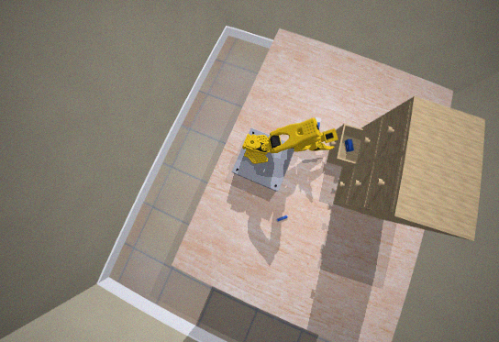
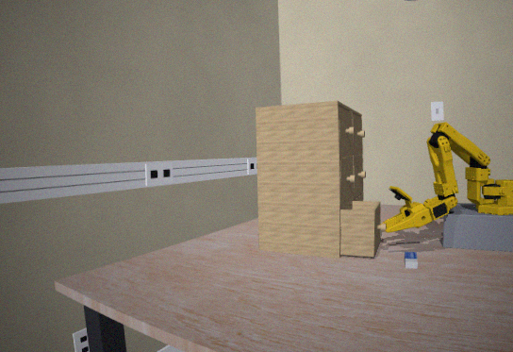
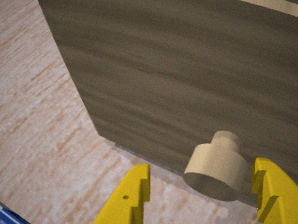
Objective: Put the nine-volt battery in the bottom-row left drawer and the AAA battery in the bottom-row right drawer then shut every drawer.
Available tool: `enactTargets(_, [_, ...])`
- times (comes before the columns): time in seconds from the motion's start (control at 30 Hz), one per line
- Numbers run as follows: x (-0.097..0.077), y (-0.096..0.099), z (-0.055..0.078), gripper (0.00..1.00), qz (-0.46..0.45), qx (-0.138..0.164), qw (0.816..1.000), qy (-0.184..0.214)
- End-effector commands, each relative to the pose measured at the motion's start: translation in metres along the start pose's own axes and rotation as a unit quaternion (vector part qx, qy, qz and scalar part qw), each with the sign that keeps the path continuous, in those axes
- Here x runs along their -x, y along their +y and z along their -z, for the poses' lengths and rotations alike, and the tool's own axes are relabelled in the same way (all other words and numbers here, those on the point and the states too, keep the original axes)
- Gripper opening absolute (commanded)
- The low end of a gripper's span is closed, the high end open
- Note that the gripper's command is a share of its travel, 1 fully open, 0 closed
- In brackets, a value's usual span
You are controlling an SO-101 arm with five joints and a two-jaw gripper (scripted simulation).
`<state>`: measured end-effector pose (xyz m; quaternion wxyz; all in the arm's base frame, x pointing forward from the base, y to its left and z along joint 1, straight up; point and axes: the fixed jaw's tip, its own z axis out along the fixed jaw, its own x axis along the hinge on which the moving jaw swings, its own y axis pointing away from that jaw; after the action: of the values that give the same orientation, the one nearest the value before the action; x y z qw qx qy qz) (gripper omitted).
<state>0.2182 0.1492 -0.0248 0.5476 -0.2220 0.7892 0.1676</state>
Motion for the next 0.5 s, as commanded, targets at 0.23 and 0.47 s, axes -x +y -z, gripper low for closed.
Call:
enactTargets(0.23, [0.0011, -0.0115, -0.0014, 0.21, -0.002, -0.021, 1.0, -0.001])
enactTargets(0.47, [0.0012, -0.0123, -0.0014, 0.21, -0.003, -0.022, 1.0, -0.001])
